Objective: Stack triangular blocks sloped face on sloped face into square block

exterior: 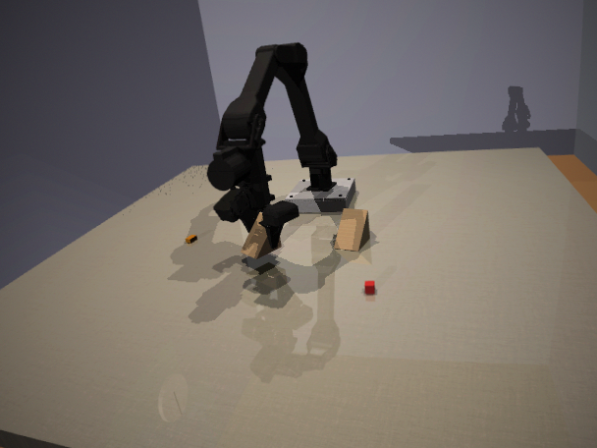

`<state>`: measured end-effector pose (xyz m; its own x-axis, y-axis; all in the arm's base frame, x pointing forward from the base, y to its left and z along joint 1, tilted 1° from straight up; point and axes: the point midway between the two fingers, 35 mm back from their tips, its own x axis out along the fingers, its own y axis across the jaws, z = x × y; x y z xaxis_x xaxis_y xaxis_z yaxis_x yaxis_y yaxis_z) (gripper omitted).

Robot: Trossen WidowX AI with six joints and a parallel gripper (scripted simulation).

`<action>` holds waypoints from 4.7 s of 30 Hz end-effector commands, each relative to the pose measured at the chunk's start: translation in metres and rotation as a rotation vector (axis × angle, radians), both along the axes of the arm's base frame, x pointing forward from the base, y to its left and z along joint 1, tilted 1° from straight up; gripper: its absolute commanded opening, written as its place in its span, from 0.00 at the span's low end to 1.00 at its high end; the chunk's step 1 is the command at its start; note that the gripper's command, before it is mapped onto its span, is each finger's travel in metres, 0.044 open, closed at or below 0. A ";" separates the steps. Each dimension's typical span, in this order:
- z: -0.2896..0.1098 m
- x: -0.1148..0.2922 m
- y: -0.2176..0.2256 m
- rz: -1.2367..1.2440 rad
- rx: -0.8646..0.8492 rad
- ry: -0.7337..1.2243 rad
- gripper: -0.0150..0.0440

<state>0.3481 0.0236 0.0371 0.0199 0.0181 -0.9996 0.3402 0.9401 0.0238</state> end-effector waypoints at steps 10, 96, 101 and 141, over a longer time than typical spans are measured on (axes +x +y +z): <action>0.001 0.000 0.001 -0.346 0.013 0.001 0.25; 0.024 0.001 0.000 -1.123 0.027 0.015 1.00; 0.036 -0.001 0.000 -1.123 0.027 0.015 1.00; 0.060 -0.007 0.047 1.585 -0.355 0.257 1.00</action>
<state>0.3389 0.0549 0.0823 0.0076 -0.2316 -0.9728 -0.3483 0.9113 -0.2197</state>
